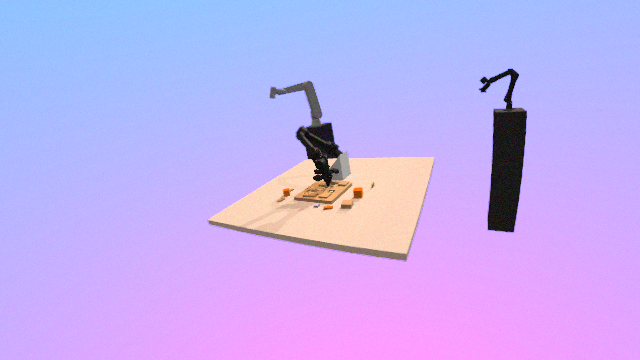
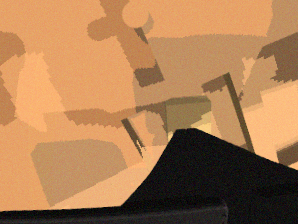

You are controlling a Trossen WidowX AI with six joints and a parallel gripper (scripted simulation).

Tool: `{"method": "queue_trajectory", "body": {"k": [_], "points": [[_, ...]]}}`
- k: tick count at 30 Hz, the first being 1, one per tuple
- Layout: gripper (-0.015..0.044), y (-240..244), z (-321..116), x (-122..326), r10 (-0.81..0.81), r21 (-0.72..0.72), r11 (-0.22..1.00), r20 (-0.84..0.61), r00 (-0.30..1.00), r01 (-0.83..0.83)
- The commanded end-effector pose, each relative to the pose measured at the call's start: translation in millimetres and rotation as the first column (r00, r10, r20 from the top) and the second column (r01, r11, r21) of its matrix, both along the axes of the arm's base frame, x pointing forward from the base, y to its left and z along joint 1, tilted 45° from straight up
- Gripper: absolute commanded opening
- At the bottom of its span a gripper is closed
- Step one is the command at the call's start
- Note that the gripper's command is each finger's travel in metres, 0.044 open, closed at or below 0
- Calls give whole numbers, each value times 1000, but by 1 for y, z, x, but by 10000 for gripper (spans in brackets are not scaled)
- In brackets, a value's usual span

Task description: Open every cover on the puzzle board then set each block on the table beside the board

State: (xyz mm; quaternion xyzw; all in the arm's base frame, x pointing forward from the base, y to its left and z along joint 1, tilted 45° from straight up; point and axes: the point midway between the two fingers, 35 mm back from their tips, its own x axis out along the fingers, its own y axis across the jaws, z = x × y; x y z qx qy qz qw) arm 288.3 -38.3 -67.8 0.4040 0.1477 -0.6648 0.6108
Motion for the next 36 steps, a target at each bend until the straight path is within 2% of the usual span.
{"method": "queue_trajectory", "body": {"k": [1, 36], "points": [[0, -6, -3, -3, -2, -8, 1000, -10, 1000, 2], [0, 2, -11, -2, 2, -8, 1000, -14, 1000, -3]]}}
